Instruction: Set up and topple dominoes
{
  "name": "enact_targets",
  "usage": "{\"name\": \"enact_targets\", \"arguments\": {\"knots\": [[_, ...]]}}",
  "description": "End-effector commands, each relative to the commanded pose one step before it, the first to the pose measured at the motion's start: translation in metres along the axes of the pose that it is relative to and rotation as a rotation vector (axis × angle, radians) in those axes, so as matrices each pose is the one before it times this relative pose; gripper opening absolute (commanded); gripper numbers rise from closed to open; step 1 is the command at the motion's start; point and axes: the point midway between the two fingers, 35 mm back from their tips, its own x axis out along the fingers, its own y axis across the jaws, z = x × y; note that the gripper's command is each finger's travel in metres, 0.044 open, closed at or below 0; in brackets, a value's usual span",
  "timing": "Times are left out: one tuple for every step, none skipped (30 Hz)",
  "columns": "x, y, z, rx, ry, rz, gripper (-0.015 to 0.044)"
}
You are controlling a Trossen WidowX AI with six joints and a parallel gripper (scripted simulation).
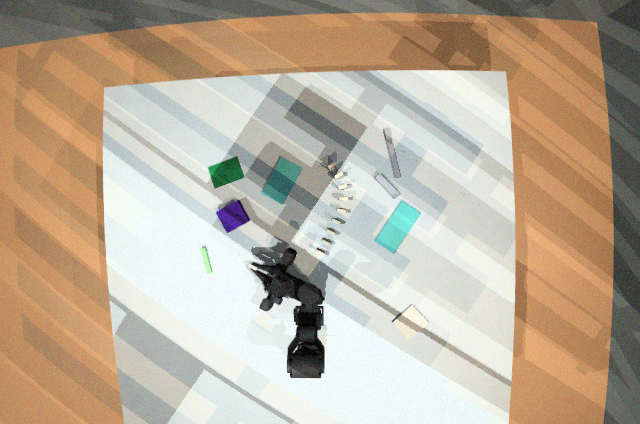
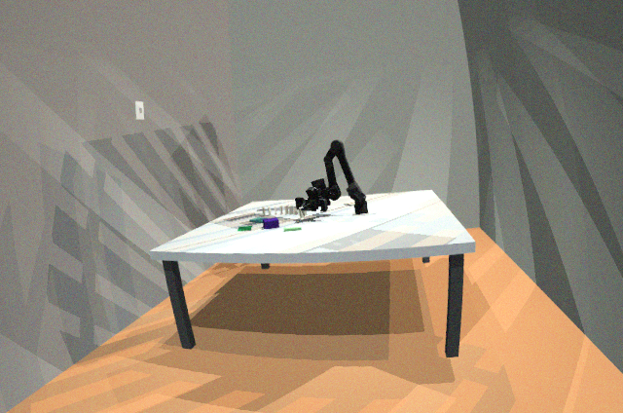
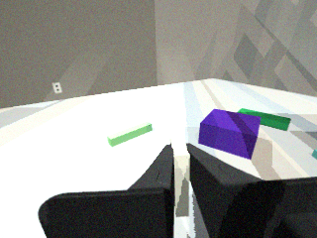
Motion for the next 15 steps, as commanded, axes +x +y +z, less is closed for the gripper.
{"name": "enact_targets", "arguments": {"knots": [[-0.00009,0.00432,-0.01051,0.0047,0.01019,-0.00119,0.0026],[0.00013,0.00065,-0.00183,-0.0005,0.00088,0.00035,0.0026],[0.00012,0.00067,-0.00182,-0.0005,0.00088,0.00035,0.0026],[0.00011,0.0007,-0.0018,-0.0005,0.00088,0.00036,0.0026],[0.0001,0.00072,-0.00179,-0.0005,0.00089,0.00036,0.0026],[0.00009,0.00074,-0.00177,-0.0005,0.00089,0.00036,0.0026],[0.00006,0.00063,-0.00145,-0.0004,0.00073,0.0003,0.0026],[0.00003,0.00038,-0.00086,-0.0002,0.00044,0.00018,0.0026],[0.00001,0.00013,-0.00029,-0.0001,0.00015,0.00006,0.0026],[0.0,0.0,0.0,0.0,0.0,0.0,0.0026],[0.0,0.0,0.0,0.0,0.0,0.0,0.0026],[0.0,0.0,0.0,0.0,0.0,0.0,0.0026],[0.0,0.0,0.0,0.0,0.0,0.0,0.0026],[0.0,0.0,0.0,0.0,0.0,0.0,0.0026],[0.0,0.0,0.0,0.0,0.0,0.0,0.0026]]}}
